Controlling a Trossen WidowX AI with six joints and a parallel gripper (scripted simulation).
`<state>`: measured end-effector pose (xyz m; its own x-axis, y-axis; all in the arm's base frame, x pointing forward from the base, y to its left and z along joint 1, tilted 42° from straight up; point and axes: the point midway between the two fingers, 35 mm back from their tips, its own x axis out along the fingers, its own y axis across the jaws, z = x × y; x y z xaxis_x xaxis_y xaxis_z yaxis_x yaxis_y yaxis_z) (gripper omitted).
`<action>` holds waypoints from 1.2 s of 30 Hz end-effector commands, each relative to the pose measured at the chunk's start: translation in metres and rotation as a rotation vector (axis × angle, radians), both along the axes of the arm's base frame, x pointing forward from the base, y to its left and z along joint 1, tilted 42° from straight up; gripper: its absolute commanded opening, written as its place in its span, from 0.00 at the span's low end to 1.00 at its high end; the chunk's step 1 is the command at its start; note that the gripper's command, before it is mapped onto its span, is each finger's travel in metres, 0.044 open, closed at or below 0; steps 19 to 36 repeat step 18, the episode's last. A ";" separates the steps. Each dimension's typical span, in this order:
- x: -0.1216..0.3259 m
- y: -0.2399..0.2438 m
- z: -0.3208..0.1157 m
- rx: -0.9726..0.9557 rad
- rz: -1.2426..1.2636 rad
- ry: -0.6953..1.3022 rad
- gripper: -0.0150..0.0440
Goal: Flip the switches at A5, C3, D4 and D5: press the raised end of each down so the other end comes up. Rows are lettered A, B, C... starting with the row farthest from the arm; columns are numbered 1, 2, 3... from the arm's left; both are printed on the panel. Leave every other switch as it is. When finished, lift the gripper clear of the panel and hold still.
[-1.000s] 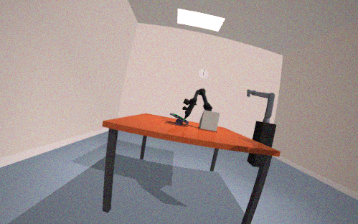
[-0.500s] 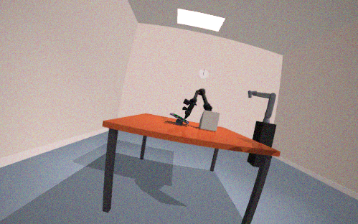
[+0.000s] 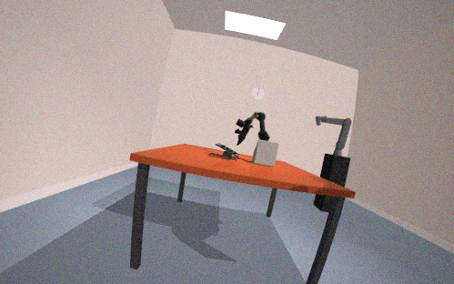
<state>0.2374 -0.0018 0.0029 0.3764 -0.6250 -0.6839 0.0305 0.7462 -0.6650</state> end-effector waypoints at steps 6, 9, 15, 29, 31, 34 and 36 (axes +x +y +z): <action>0.044 0.040 0.002 0.004 -0.001 -0.015 0.25; 0.044 0.040 0.002 0.004 -0.001 -0.015 0.25; 0.044 0.040 0.002 0.004 -0.001 -0.015 0.25; 0.044 0.040 0.002 0.004 -0.001 -0.015 0.25; 0.044 0.040 0.002 0.004 -0.001 -0.015 0.25; 0.044 0.040 0.002 0.004 -0.001 -0.015 0.25; 0.044 0.040 0.002 0.004 -0.001 -0.015 0.25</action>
